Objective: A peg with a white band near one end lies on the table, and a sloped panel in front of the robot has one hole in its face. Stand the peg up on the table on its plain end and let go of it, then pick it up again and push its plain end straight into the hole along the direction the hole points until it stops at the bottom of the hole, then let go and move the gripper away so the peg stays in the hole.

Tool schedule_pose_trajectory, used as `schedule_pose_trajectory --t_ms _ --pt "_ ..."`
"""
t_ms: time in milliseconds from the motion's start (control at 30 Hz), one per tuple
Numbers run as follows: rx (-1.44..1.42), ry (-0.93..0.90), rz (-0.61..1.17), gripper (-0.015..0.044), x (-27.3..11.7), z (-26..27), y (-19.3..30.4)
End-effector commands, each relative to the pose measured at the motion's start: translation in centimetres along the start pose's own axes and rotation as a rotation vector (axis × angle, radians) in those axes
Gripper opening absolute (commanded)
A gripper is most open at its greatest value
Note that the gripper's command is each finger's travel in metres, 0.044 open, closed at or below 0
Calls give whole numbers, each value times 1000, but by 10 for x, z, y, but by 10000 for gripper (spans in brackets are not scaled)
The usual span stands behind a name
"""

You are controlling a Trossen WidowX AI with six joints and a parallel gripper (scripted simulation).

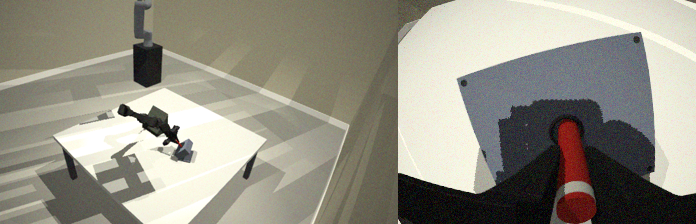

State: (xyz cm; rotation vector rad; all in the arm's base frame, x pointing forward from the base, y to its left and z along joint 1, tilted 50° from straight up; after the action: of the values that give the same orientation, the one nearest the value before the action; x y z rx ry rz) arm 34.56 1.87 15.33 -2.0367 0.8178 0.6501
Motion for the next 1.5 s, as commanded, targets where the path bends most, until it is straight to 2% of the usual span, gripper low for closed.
schedule_pose_trajectory --t_ms 0,1467 --pt "-8 -6 5 0 4 1 1" --pt "0 0 1 0 17 1 0"
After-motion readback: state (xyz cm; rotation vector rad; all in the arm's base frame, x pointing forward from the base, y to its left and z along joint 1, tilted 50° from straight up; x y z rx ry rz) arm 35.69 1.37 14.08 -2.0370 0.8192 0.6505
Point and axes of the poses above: the point midway between the two fingers, 35 mm back from their tips, its own x axis out along the fingers, its own z axis across the jaws, y = z × x, the point moved 7 cm from there along -x, back along the fingers, and after that the axes turned 8 degrees about x, right-handed, at the moved point
